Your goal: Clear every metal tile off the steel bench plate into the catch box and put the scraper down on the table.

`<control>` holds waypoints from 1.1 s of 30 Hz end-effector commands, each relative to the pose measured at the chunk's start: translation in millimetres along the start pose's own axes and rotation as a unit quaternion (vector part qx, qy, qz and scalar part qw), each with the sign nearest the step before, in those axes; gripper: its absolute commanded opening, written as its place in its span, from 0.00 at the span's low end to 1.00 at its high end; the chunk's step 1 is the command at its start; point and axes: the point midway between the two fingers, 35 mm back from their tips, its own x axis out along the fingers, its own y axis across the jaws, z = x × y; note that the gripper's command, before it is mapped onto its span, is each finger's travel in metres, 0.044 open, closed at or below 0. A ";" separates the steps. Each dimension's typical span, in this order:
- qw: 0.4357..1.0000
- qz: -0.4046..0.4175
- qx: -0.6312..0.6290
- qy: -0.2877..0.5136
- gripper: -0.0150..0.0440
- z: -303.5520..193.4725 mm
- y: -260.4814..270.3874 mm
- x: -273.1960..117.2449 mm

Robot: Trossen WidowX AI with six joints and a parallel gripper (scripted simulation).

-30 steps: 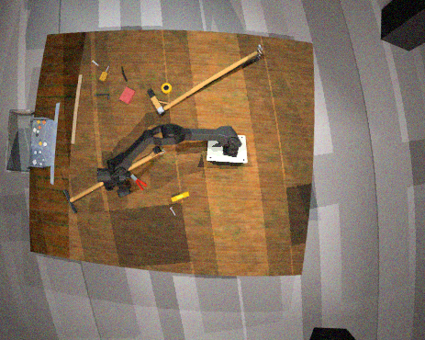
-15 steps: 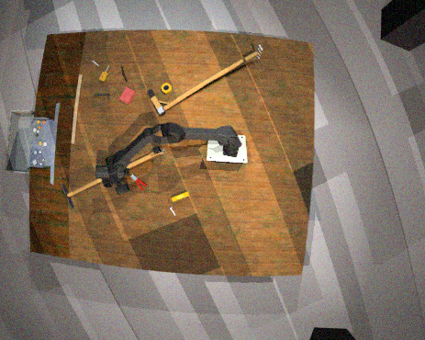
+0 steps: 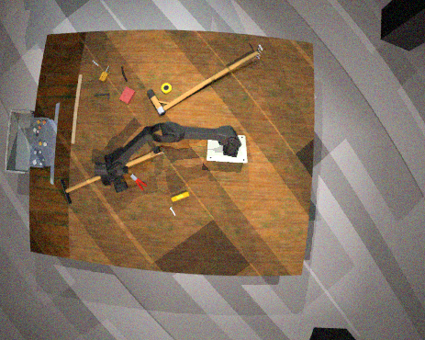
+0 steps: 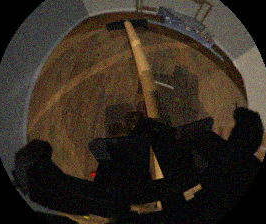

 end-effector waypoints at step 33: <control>0.993 -0.016 0.050 0.108 0.25 -37.1 39.2 -47.1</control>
